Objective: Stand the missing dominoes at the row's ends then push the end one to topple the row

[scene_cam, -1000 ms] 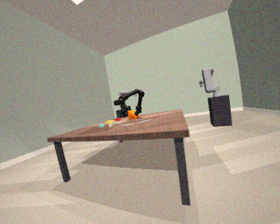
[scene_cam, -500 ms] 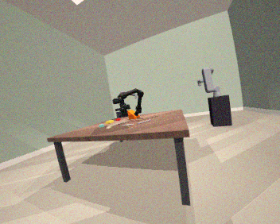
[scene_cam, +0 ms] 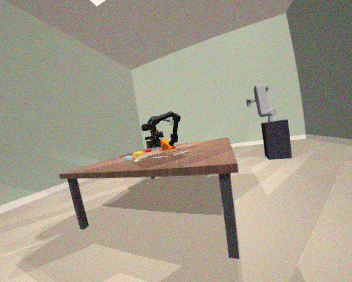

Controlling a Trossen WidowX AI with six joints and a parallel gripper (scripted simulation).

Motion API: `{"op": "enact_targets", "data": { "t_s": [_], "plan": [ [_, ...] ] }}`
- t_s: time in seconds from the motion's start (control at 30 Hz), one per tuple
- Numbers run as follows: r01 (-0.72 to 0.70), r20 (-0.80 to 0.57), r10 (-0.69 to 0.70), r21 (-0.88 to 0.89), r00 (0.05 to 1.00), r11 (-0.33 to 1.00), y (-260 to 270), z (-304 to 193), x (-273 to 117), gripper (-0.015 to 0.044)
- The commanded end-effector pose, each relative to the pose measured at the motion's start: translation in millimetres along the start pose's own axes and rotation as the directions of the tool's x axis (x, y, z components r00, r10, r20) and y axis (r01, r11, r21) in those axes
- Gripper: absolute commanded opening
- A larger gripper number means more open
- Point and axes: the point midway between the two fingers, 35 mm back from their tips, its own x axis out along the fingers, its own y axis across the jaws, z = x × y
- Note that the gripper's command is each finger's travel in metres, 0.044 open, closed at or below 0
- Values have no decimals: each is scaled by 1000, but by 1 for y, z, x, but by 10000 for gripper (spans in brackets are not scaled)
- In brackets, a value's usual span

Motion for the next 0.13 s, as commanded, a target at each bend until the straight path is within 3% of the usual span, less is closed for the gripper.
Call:
{"op": "enact_targets", "data": {
  "t_s": [0.0,0.1],
  "plan": [
    [-2,-3,2,-6,1000,1000,0,-1,0,0],
    [-2,-3,2,-6,1000,1000,0,-1,0,0]
  ]
}}
